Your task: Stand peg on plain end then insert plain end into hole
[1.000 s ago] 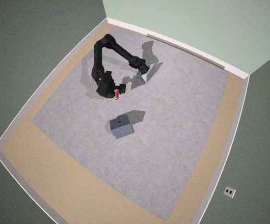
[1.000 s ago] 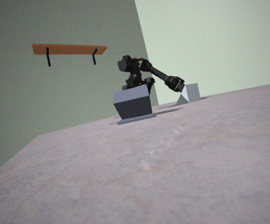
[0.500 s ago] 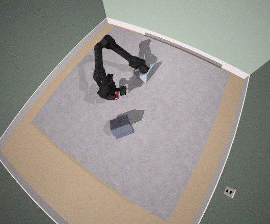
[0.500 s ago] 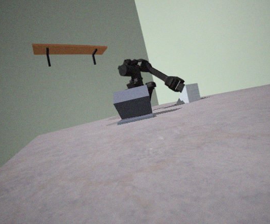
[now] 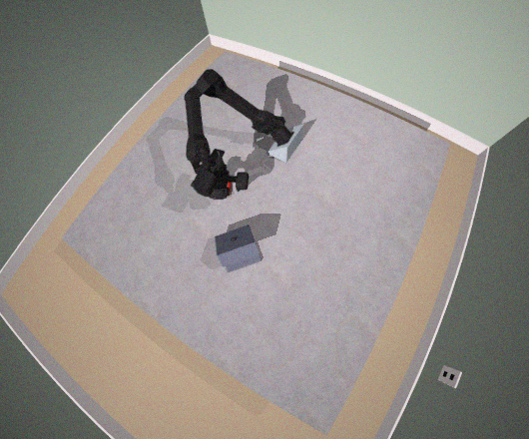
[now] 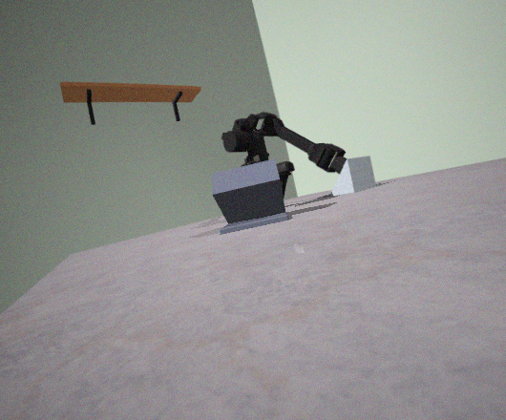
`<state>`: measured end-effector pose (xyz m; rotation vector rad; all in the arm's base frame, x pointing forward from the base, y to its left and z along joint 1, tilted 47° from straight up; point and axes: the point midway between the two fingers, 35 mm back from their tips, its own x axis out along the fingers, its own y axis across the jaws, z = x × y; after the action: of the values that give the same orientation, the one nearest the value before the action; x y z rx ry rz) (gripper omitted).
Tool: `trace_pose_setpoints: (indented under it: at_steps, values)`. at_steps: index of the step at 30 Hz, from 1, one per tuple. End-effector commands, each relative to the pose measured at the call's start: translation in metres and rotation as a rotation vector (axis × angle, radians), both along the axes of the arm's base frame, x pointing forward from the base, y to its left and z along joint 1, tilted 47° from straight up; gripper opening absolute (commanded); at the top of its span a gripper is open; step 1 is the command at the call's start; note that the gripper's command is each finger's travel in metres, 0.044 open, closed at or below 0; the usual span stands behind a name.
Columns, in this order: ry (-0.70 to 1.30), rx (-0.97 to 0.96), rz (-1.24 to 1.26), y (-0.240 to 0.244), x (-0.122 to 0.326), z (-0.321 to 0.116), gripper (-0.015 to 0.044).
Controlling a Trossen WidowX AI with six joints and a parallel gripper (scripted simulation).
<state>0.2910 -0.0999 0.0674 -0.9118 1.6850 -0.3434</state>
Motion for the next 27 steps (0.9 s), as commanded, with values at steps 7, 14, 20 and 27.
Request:
trace_pose_setpoints:
  at_steps: [7, 14, 20, 27]
  values:
    - [0.011, -0.007, 0.003, -0.013, -0.005, -0.012, 0.044]
    - [0.011, -0.009, 0.002, -0.019, -0.007, -0.017, 0.044]
    - [0.011, -0.009, 0.002, -0.019, -0.007, -0.017, 0.0282]
    - [0.011, -0.009, 0.002, -0.019, -0.007, -0.017, 0.011]
